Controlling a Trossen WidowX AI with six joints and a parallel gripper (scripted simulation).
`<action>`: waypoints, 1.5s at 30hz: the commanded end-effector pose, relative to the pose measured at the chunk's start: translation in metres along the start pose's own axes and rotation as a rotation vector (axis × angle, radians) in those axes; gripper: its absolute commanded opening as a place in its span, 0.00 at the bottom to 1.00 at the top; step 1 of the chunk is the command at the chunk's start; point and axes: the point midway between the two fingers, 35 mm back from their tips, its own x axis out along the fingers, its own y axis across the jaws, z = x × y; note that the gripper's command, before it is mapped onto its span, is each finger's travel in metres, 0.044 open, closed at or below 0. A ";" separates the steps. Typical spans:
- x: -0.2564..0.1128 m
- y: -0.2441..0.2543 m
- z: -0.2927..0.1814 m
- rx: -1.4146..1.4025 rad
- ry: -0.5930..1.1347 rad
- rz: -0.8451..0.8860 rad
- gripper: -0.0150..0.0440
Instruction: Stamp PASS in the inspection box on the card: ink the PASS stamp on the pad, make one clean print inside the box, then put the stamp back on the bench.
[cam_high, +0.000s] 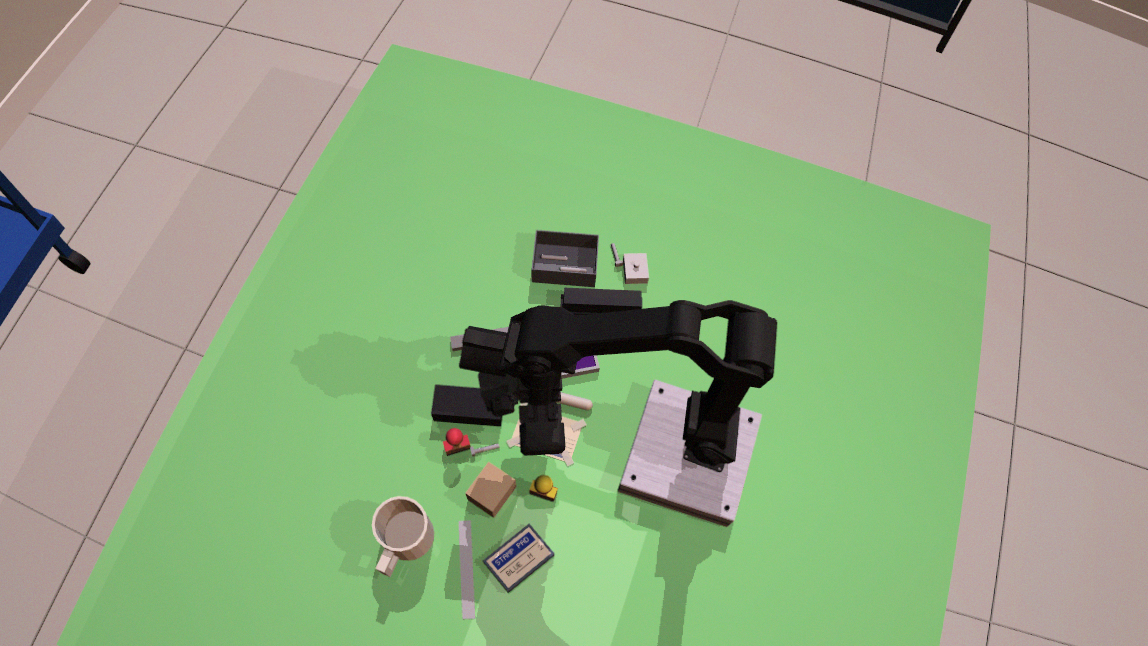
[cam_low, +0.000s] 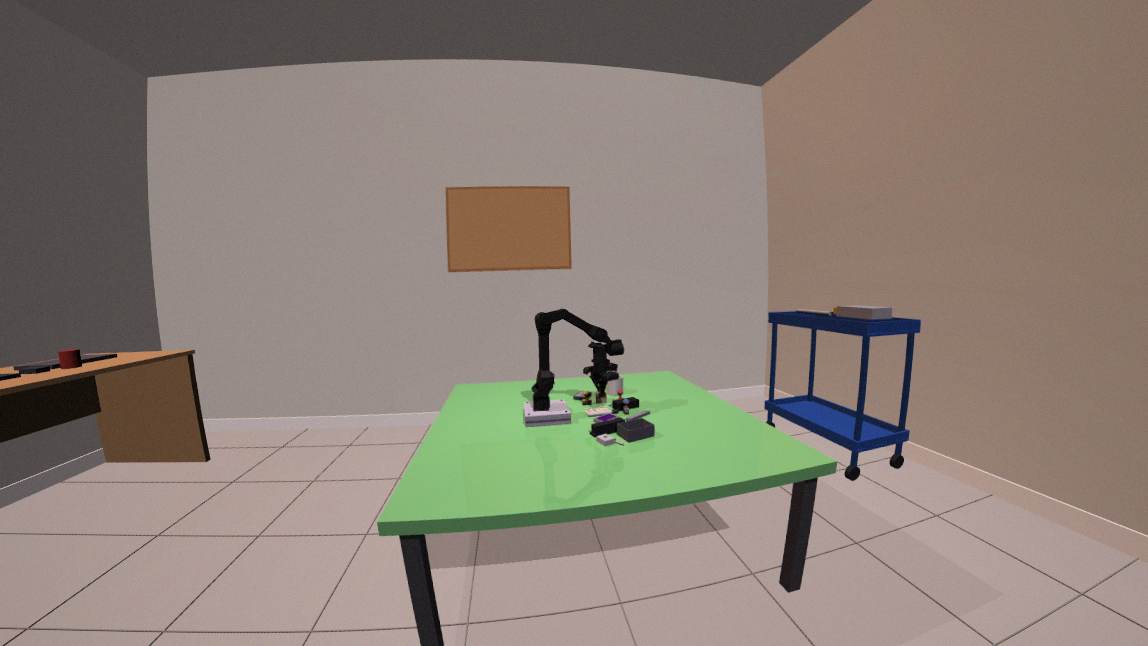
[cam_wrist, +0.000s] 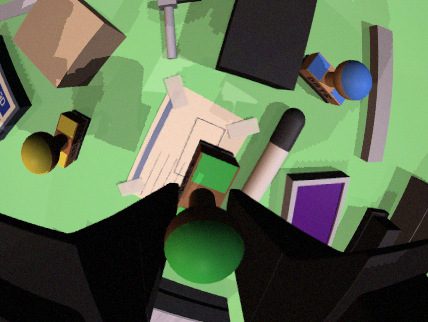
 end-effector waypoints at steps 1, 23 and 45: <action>0.004 0.000 -0.002 0.005 0.007 0.000 0.25; 0.019 0.000 -0.001 0.005 0.004 -0.001 0.25; 0.034 0.001 -0.002 0.005 0.001 -0.002 0.25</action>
